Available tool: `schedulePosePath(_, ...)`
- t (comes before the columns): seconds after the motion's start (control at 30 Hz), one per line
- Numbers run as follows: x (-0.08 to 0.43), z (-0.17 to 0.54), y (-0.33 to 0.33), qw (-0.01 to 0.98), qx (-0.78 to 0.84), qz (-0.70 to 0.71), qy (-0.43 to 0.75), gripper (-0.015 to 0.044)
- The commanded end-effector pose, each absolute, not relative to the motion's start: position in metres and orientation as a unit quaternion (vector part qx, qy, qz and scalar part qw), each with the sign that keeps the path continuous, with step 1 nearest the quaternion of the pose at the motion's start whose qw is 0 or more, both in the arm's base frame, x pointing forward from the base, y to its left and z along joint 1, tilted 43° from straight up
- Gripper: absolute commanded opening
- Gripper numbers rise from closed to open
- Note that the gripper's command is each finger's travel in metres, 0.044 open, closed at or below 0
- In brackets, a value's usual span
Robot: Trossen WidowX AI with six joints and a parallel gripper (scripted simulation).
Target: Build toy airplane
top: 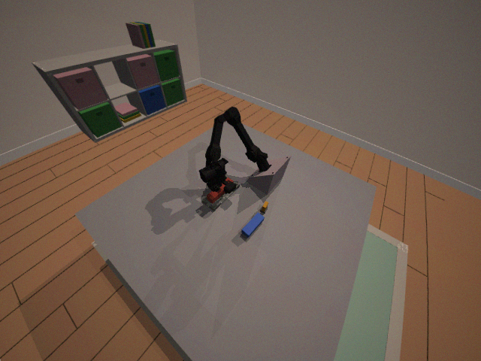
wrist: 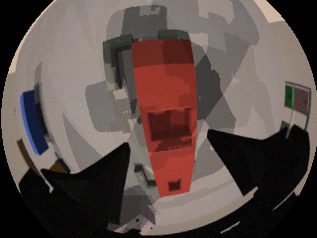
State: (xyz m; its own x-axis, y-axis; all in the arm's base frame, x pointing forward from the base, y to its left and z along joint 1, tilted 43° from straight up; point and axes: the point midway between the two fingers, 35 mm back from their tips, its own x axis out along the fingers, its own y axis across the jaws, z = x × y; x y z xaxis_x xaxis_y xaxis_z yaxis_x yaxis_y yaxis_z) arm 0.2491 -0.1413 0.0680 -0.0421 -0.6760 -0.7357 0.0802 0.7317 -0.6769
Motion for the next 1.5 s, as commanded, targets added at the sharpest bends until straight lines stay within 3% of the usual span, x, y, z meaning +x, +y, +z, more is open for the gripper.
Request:
schedulePosePath(0.0, 0.249, 0.068, -0.141, 0.655, -0.225, -0.289, 0.661, 0.044)
schedulePosePath(0.33, 0.255, 0.143, -0.071, 0.653, -0.226, -0.286, 0.664, 0.044)
schedulePosePath(0.83, 0.258, 0.137, -0.068, 0.658, -0.213, -0.299, 0.658, 0.044)
schedulePosePath(1.17, 0.323, 0.056, 0.028, 0.663, -0.205, -0.288, 0.66, 0.044)
schedulePosePath(1.47, 0.329, -0.045, 0.119, 0.661, -0.208, -0.296, 0.657, 0.044)
